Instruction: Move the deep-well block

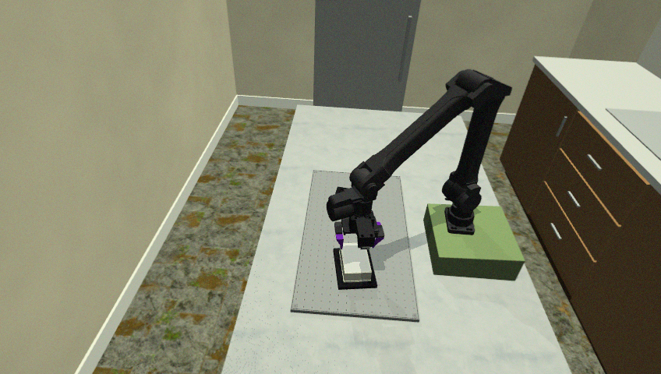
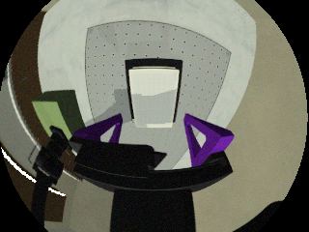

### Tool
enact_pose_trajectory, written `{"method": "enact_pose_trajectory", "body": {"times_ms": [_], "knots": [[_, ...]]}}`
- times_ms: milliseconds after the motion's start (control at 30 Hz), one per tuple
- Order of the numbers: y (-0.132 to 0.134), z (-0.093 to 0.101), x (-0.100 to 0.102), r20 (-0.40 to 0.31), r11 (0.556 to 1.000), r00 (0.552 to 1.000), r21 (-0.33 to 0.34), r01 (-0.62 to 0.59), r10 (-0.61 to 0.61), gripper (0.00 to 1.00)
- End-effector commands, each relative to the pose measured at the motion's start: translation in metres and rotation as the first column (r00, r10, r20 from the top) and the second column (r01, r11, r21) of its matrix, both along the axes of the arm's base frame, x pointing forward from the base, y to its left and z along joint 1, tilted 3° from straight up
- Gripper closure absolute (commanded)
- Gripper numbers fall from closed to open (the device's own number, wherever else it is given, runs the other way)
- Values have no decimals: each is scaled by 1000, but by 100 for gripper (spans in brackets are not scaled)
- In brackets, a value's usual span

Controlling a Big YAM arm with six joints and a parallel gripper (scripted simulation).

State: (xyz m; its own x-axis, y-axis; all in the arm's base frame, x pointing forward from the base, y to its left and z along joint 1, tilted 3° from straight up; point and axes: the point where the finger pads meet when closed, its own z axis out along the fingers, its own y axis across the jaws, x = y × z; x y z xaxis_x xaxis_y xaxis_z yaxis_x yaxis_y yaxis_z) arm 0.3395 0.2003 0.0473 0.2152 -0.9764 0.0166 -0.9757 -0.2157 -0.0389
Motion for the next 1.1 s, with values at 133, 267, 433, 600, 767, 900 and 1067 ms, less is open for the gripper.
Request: {"method": "enact_pose_trajectory", "body": {"times_ms": [133,267,433,600,767,900,1067], "knots": [[8,15,13,40,1000,999,25,1,-2,0],[3,-6,5,14,1000,1000,8,8,-8,0],[2,-15,6,13,1000,1000,8,8,-8,0],[1,-20,6,13,1000,1000,8,8,-8,0],[0,-28,7,13,1000,1000,7,8,-8,0],[0,-35,7,13,1000,1000,7,8,-8,0],[0,-43,7,13,1000,1000,7,5,-5,0]]}}
